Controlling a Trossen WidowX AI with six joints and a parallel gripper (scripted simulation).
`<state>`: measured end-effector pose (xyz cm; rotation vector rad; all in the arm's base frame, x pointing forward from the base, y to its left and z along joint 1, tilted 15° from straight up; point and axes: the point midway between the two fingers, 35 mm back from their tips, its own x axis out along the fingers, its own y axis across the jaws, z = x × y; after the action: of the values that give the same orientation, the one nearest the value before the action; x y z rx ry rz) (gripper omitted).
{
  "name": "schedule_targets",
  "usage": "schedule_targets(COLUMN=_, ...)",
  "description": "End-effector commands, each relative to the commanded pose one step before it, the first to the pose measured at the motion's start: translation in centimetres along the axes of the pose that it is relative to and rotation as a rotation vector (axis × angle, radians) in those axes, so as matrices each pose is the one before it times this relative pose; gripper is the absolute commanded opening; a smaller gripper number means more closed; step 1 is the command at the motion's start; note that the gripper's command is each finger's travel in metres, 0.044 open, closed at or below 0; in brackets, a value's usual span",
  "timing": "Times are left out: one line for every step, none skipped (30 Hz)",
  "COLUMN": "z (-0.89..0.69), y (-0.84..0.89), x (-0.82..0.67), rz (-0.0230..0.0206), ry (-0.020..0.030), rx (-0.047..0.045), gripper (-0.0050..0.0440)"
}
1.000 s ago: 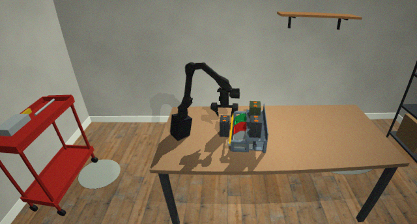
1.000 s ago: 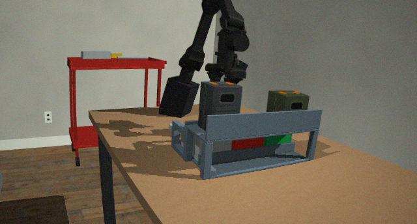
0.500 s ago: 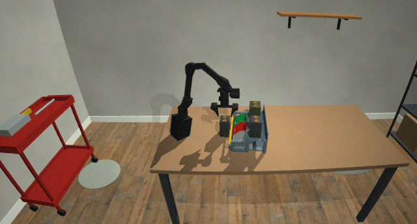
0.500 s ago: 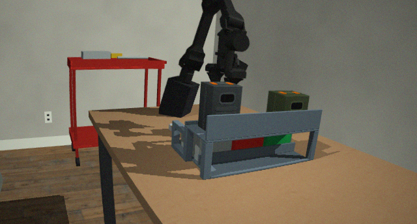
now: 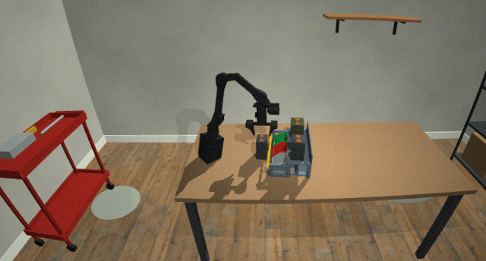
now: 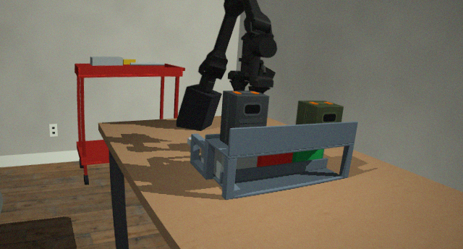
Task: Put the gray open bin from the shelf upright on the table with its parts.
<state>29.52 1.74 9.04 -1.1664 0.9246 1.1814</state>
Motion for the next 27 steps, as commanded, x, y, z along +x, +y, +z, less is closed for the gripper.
schedule_targets(z=0.103, y=-0.370, x=-0.523, rz=-0.02247, ry=0.00033, rx=-0.00786, gripper=0.0440)
schedule_targets(z=-0.013, y=0.004, x=0.142, rz=-0.00016, ry=0.00073, rx=0.00283, gripper=0.0440)
schedule_targets(z=0.000, y=0.000, x=0.200, rz=0.00004, ry=-0.00018, rx=-0.00070, gripper=0.0440)
schedule_targets(z=0.000, y=0.000, x=0.200, rz=0.00004, ry=-0.00018, rx=-0.00070, gripper=0.0440)
schedule_targets(z=0.000, y=0.000, x=0.200, rz=0.00004, ry=-0.00018, rx=-0.00070, gripper=0.0440)
schedule_targets(z=0.000, y=0.000, x=0.200, rz=0.00004, ry=-0.00018, rx=-0.00070, gripper=0.0440)
schedule_targets(z=0.000, y=0.000, x=0.000, rz=0.00000, ry=0.00000, rx=0.00000, gripper=0.0440)
schedule_targets(z=0.000, y=0.000, x=0.000, rz=0.00000, ry=0.00000, rx=0.00000, gripper=0.0440)
schedule_targets(z=0.000, y=0.000, x=0.000, rz=0.00000, ry=0.00000, rx=0.00000, gripper=0.0440)
schedule_targets(z=0.000, y=0.000, x=0.000, rz=0.00000, ry=0.00000, rx=0.00000, gripper=0.0440)
schedule_targets(z=0.000, y=0.000, x=0.000, rz=0.00000, ry=0.00000, rx=0.00000, gripper=0.0440)
schedule_targets(z=0.000, y=0.000, x=0.000, rz=0.00000, ry=0.00000, rx=0.00000, gripper=0.0440)
schedule_targets(z=0.000, y=0.000, x=0.000, rz=0.00000, ry=0.00000, rx=0.00000, gripper=0.0440)
schedule_targets(z=0.000, y=0.000, x=0.000, rz=0.00000, ry=0.00000, rx=0.00000, gripper=0.0440)
schedule_targets(z=0.000, y=0.000, x=0.000, rz=0.00000, ry=0.00000, rx=0.00000, gripper=0.0440)
schedule_targets(z=0.000, y=0.000, x=0.000, rz=0.00000, ry=0.00000, rx=0.00000, gripper=0.0440)
schedule_targets(z=0.000, y=0.000, x=0.000, rz=0.00000, ry=0.00000, rx=0.00000, gripper=0.0440)
schedule_targets(z=0.000, y=0.000, x=0.000, rz=0.00000, ry=0.00000, rx=0.00000, gripper=0.0440)
schedule_targets(z=0.005, y=-0.001, x=0.129, rz=-0.00031, ry=-0.00027, rx=-0.00232, gripper=0.0440)
schedule_targets(z=0.000, y=0.001, x=0.200, rz=0.00011, ry=0.00003, rx=0.00059, gripper=0.0440)
schedule_targets(z=0.000, y=0.001, x=0.200, rz=0.00011, ry=0.00003, rx=0.00059, gripper=0.0440)
schedule_targets(z=0.000, y=0.001, x=0.200, rz=0.00011, ry=0.00003, rx=0.00059, gripper=0.0440)
schedule_targets(z=0.000, y=0.001, x=0.200, rz=0.00011, ry=0.00003, rx=0.00059, gripper=0.0440)
schedule_targets(z=0.000, y=0.000, x=0.000, rz=0.00000, ry=0.00000, rx=0.00000, gripper=0.0440)
schedule_targets(z=0.000, y=0.000, x=0.000, rz=0.00000, ry=0.00000, rx=0.00000, gripper=0.0440)
schedule_targets(z=0.000, y=0.000, x=0.000, rz=0.00000, ry=0.00000, rx=0.00000, gripper=0.0440)
schedule_targets(z=0.000, y=0.000, x=0.000, rz=0.00000, ry=0.00000, rx=0.00000, gripper=0.0440)
